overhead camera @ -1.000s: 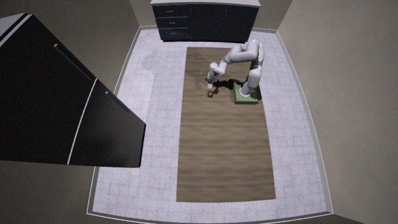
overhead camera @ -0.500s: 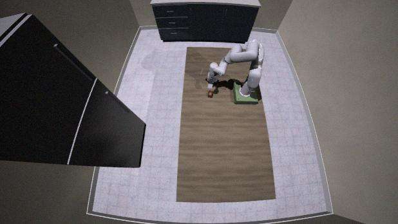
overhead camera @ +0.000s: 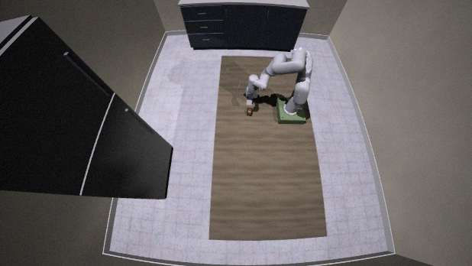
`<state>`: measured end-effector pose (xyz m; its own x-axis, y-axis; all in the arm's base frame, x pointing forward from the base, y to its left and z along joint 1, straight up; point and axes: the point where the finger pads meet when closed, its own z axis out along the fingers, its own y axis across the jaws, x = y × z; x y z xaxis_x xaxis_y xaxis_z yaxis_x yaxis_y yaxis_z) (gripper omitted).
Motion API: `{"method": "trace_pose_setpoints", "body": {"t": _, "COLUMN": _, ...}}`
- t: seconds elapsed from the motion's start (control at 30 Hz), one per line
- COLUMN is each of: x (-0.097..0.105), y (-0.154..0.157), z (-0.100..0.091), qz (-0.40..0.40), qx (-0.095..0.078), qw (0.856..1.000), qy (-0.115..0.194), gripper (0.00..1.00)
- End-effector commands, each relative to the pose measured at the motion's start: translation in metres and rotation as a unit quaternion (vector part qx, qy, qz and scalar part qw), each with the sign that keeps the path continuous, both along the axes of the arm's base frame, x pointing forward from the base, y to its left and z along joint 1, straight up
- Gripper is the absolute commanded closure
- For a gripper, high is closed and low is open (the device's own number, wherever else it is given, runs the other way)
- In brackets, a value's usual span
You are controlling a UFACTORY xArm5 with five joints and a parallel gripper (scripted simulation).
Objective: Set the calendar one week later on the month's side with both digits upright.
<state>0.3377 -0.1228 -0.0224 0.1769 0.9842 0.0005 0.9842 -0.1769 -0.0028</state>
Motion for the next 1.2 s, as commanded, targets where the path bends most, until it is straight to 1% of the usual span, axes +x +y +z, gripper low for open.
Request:
{"method": "trace_pose_setpoints", "body": {"t": 0.0, "x": 0.001, "y": 0.000, "z": -0.005, "qz": 0.000, "qx": 0.000, "qw": 1.000, "qy": -0.001, "gripper": 0.53}}
{"method": "trace_pose_setpoints", "body": {"t": 0.17, "x": 0.001, "y": 0.000, "z": -0.013, "qz": 0.000, "qx": 0.000, "qw": 1.000, "qy": -0.001, "gripper": 0.53}}
{"method": "trace_pose_setpoints", "body": {"t": 0.47, "x": 0.001, "y": 0.000, "z": -0.021, "qz": 0.000, "qx": 0.000, "qw": 1.000, "qy": -0.001, "gripper": 0.53}}
{"method": "trace_pose_setpoints", "body": {"t": 1.17, "x": 0.001, "y": 0.000, "z": -0.022, "qz": 0.000, "qx": 0.000, "qw": 1.000, "qy": -0.001, "gripper": 0.53}}
